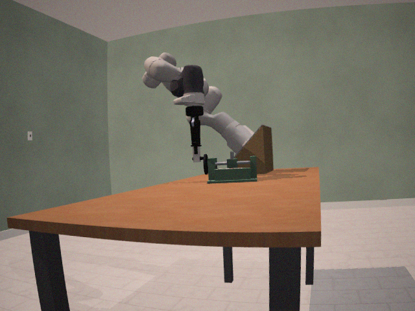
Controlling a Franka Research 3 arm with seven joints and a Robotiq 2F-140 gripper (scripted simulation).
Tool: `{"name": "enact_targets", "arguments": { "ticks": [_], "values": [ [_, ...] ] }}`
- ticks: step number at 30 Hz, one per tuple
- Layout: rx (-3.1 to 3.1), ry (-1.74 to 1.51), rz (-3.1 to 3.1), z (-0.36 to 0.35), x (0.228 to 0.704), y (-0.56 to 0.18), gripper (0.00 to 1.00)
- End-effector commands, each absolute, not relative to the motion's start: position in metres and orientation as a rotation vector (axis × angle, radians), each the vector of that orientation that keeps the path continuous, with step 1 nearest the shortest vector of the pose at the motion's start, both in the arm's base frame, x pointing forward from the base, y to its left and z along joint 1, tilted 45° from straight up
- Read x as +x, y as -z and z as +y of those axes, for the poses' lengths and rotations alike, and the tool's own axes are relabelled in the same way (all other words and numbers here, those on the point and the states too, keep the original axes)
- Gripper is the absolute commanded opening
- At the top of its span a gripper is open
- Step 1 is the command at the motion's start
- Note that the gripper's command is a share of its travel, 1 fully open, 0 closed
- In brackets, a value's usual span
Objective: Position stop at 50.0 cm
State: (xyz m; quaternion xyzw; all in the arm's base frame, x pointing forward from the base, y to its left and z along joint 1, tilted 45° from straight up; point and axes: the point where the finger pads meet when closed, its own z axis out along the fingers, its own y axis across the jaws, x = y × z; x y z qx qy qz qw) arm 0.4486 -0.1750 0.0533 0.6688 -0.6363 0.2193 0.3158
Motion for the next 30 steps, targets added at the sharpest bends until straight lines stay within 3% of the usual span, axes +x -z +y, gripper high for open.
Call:
{"name": "enact_targets", "arguments": {
  "ticks": [1, 30],
  "values": [
    [1.756, -0.571, -1.672, -0.175, 0.444, -0.054, 0.04],
    [1.756, -0.571, -1.672, -0.174, 0.424, -0.057, 0.04]
  ]
}}
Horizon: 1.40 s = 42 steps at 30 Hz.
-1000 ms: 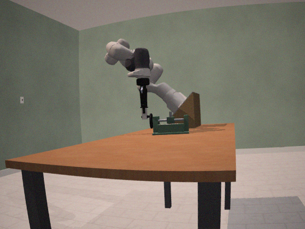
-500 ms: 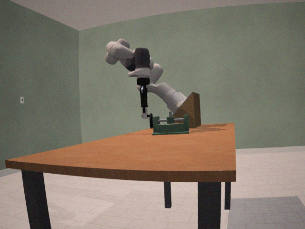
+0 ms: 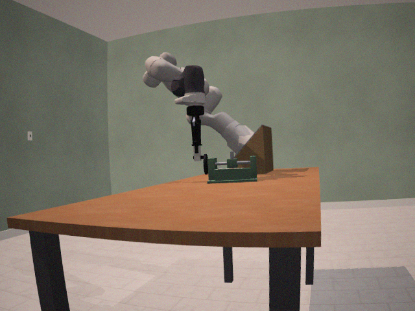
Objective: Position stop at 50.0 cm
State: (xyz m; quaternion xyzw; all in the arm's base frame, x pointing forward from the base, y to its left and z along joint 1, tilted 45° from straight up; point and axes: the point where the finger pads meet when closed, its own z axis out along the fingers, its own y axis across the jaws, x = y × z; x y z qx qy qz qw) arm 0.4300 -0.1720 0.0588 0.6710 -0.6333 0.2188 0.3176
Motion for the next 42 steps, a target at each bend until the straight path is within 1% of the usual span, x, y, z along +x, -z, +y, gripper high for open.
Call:
{"name": "enact_targets", "arguments": {
  "ticks": [1, 27, 42],
  "values": [
    [1.756, -0.571, -1.672, -0.174, 0.423, -0.057, 0.04],
    [1.756, -0.571, -1.672, -0.191, 0.401, -0.044, 0.04],
    [1.756, -0.571, -1.672, -0.204, 0.402, -0.030, 0.04]
  ]
}}
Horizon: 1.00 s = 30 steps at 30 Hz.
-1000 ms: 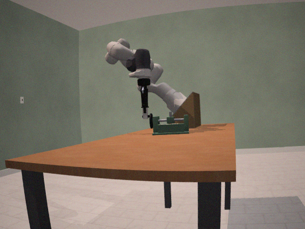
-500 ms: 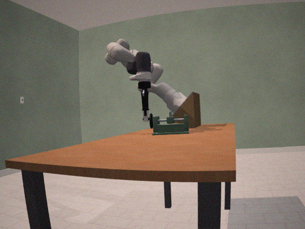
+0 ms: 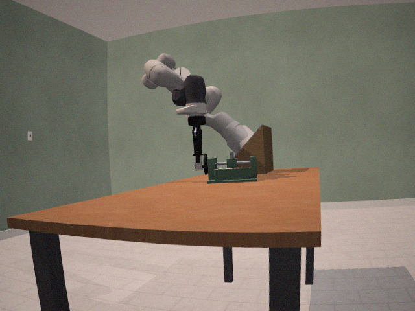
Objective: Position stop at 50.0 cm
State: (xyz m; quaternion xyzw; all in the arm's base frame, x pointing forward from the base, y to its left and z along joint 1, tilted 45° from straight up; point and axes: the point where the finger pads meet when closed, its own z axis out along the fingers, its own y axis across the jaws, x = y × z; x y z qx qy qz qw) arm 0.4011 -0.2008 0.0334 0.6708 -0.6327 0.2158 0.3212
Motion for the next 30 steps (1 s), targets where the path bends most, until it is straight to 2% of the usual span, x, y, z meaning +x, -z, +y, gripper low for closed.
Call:
{"name": "enact_targets", "arguments": {
  "ticks": [1, 30],
  "values": [
    [1.756, -0.571, -1.672, -0.205, 0.402, -0.029, 0.04],
    [1.756, -0.571, -1.672, -0.216, 0.426, -0.014, 0.04]
  ]
}}
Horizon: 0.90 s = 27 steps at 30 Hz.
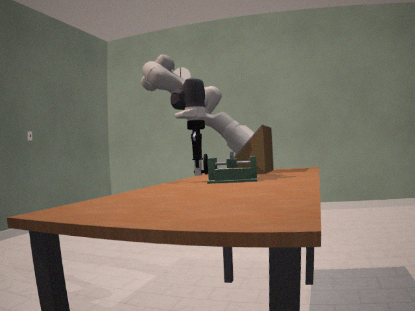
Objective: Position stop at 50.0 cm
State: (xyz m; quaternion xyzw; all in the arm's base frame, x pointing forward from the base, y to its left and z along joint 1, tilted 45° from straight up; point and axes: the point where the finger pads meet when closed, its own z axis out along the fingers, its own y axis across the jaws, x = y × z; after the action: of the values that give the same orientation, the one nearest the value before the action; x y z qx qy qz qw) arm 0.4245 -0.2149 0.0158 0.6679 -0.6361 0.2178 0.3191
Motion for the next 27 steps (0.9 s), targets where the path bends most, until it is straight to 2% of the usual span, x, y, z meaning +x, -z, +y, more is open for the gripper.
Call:
{"name": "enact_targets", "arguments": {
  "ticks": [1, 27],
  "values": [
    [1.756, -0.571, -1.672, -0.216, 0.427, -0.014, 0.04],
    [1.756, -0.571, -1.672, -0.194, 0.461, -0.032, 0.04]
  ]
}}
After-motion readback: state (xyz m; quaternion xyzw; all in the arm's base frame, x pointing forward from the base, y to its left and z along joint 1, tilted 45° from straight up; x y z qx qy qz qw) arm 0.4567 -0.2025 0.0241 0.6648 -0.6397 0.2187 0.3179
